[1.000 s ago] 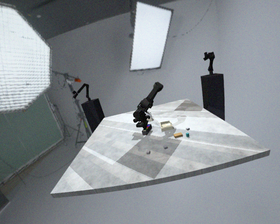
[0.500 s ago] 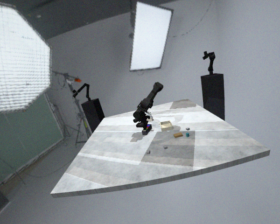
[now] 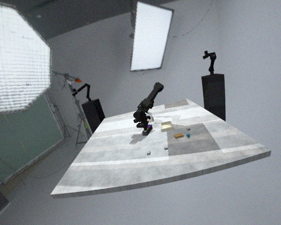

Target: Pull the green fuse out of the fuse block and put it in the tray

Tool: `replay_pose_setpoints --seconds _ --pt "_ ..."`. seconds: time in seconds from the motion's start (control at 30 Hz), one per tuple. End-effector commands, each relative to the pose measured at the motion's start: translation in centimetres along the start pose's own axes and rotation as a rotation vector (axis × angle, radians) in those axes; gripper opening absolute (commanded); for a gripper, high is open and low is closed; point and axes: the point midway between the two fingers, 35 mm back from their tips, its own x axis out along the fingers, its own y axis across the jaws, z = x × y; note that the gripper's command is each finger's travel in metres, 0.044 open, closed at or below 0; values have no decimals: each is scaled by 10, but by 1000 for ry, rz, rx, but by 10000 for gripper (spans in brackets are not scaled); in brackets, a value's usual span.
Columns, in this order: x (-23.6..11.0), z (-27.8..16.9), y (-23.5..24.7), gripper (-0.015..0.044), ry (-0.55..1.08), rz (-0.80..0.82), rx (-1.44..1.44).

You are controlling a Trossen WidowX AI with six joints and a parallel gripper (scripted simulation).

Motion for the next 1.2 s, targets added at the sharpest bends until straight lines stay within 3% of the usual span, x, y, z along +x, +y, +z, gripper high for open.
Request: replay_pose_setpoints --seconds 0.0,1.17 --pt "-3 -1 1 0 -1 4 -5" --pt "-20 0 2 0 0 3 -2"
